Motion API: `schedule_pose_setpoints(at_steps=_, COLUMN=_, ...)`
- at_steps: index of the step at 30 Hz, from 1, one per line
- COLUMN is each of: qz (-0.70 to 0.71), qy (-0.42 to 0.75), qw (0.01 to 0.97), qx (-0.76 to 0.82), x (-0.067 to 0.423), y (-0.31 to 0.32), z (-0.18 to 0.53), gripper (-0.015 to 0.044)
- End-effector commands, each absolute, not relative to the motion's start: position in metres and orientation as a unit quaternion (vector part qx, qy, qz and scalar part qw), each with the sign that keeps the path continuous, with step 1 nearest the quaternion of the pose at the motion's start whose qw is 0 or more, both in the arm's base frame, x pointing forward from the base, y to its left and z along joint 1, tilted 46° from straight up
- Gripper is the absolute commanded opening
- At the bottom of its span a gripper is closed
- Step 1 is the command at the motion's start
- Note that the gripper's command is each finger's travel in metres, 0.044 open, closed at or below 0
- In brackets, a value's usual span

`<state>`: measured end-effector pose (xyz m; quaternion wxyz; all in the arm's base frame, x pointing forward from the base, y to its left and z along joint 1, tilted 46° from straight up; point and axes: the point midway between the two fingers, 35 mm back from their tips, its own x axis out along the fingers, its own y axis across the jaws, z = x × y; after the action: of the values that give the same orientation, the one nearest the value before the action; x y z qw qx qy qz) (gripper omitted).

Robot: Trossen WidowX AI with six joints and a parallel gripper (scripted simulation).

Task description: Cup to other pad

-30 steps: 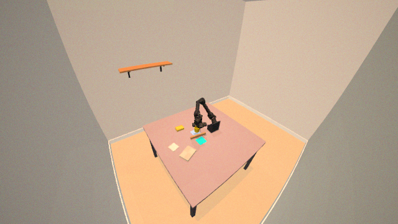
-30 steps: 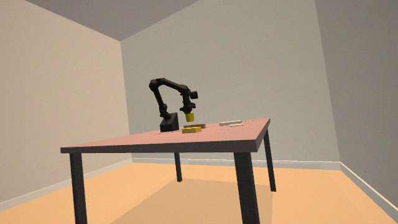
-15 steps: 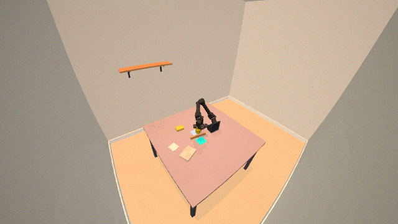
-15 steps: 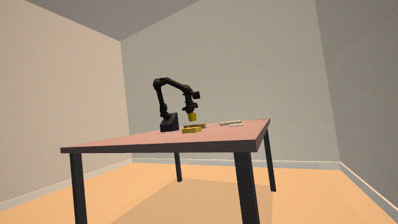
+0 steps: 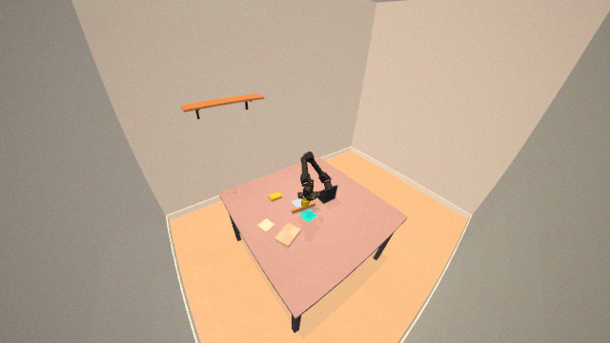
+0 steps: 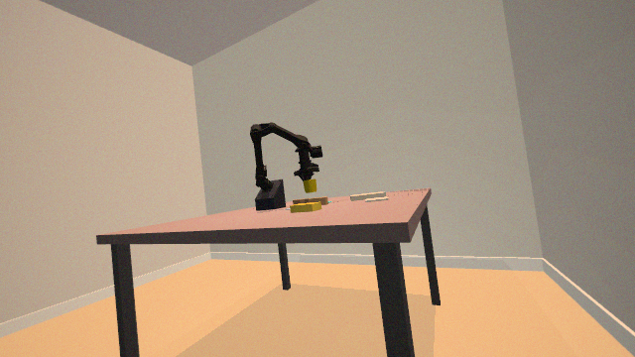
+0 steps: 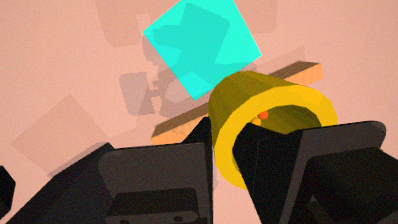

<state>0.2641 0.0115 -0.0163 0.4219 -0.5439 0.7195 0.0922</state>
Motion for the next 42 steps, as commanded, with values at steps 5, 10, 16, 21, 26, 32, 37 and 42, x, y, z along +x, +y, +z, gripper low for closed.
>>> schedule_pose_setpoints(at_steps=5, qz=0.093, qy=0.72, qw=0.422, qx=-0.543, x=0.267, y=0.025, z=-0.03, gripper=0.0)
schedule_pose_setpoints(at_steps=10, qz=0.093, qy=0.72, qw=0.422, qx=-0.543, x=0.268, y=0.032, z=-0.037, gripper=0.0)
schedule_pose_setpoints(at_steps=16, qz=0.093, qy=0.72, qw=0.423, qx=-0.543, x=0.27, y=0.04, z=-0.045, gripper=0.0)
schedule_pose_setpoints(at_steps=21, qz=0.093, qy=0.72, qw=0.423, qx=-0.542, x=0.271, y=0.047, z=-0.052, gripper=0.0)
schedule_pose_setpoints(at_steps=26, qz=0.093, qy=0.72, qw=0.423, qx=-0.542, x=0.272, y=0.055, z=-0.06, gripper=0.0)
schedule_pose_setpoints(at_steps=32, qz=0.093, qy=0.72, qw=0.423, qx=-0.542, x=0.272, y=0.054, z=-0.064, gripper=0.0)
schedule_pose_setpoints(at_steps=37, qz=0.093, qy=0.72, qw=0.423, qx=-0.542, x=0.272, y=0.048, z=-0.069, gripper=0.0)
schedule_pose_setpoints(at_steps=42, qz=0.093, qy=0.72, qw=0.423, qx=-0.542, x=0.272, y=0.042, z=-0.076, gripper=0.0)
